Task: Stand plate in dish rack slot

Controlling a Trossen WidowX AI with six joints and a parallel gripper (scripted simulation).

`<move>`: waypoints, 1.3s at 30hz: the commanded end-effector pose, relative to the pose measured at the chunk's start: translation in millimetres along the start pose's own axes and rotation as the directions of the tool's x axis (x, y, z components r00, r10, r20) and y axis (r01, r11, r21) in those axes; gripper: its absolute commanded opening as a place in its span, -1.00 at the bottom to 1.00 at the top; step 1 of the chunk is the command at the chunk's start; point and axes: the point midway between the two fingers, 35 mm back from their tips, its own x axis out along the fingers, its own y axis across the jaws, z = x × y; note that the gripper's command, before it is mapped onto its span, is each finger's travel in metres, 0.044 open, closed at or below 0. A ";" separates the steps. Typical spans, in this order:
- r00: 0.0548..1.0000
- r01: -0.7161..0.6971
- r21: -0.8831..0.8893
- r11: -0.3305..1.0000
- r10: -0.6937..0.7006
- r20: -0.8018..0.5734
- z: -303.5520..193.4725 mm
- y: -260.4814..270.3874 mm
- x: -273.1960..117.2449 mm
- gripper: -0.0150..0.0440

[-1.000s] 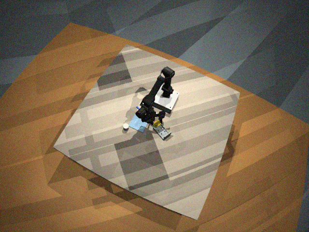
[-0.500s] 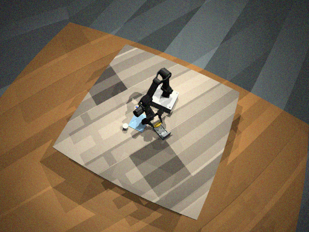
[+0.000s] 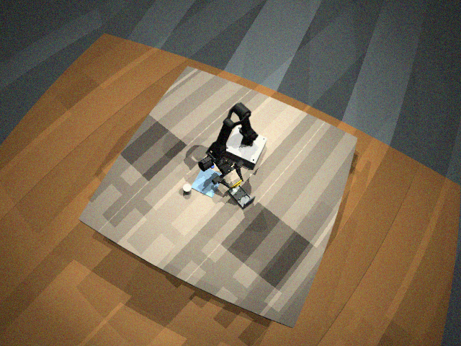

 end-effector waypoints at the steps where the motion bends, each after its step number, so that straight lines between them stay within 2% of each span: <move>1: 0.996 0.010 -0.098 0.995 -0.001 0.092 -0.8 6.1 -3.4 -0.49; 6: 0.986 0.035 -0.183 0.982 -0.005 0.165 0.1 10.8 -7.2 -0.49; 39: 0.988 0.037 -0.193 0.980 -0.006 0.157 -22.6 2.4 15.5 -0.49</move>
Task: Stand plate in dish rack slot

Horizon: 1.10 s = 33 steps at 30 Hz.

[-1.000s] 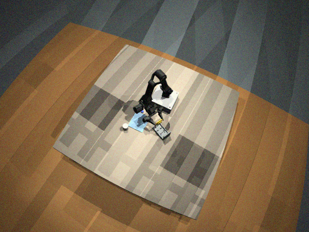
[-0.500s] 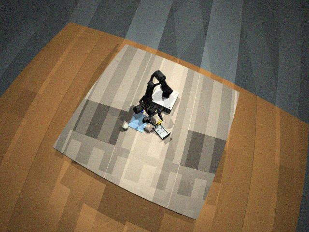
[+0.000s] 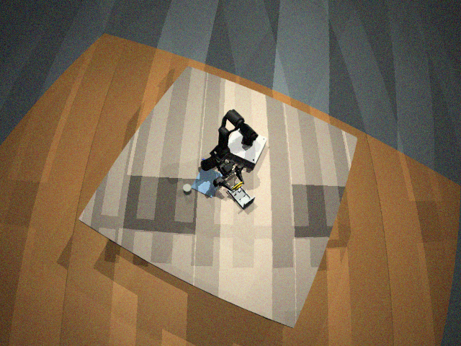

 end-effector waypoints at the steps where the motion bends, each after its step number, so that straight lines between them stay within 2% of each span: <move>1: 1.000 -0.001 0.007 1.000 0.001 0.000 -4.3 2.4 3.6 -0.49; 11: 1.000 0.000 -0.004 1.000 0.000 0.001 -26.1 2.7 8.2 -0.49; 25: 1.000 -0.001 0.001 1.000 0.001 -0.001 -21.6 3.7 7.3 -0.49; 33: 1.000 -0.001 0.003 1.000 0.001 -0.001 -22.7 3.9 7.4 0.22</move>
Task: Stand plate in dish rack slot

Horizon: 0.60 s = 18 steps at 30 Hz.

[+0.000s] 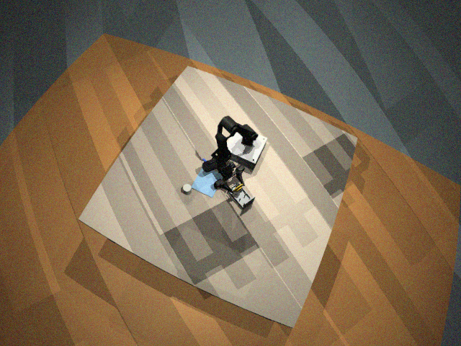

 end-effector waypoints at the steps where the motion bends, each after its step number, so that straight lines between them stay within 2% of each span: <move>1: 1.000 0.000 0.000 1.000 0.000 0.000 -0.1 0.0 0.0 0.31; 7: 1.000 0.000 0.000 1.000 0.000 0.000 -0.1 0.0 0.0 0.84; 15: 1.000 0.000 0.000 1.000 0.000 0.000 1.3 -0.5 -0.2 0.86; 18: 1.000 -0.005 0.000 1.000 0.005 0.002 21.6 -6.9 -2.8 0.86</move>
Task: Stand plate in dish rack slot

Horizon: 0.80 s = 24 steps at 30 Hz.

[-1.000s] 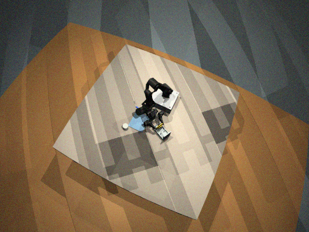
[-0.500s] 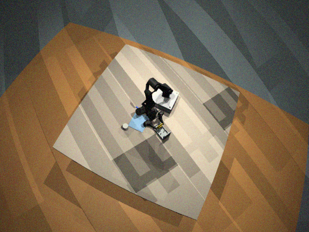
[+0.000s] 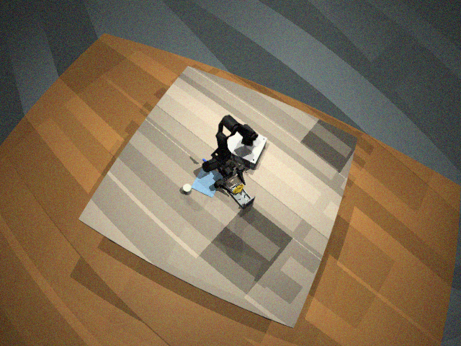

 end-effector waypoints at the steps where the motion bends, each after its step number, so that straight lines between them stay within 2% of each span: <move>1: 1.000 -0.003 -0.026 1.000 0.003 0.006 27.8 -9.0 -3.6 0.86; 10: 1.000 -0.019 -0.024 1.000 0.019 0.015 111.3 -7.5 -16.8 0.86; 20: 1.000 -0.018 -0.020 1.000 0.018 0.011 113.0 -8.0 -16.9 0.86; 24: 0.997 0.006 0.057 0.998 -0.002 -0.072 111.3 -16.0 -16.0 0.86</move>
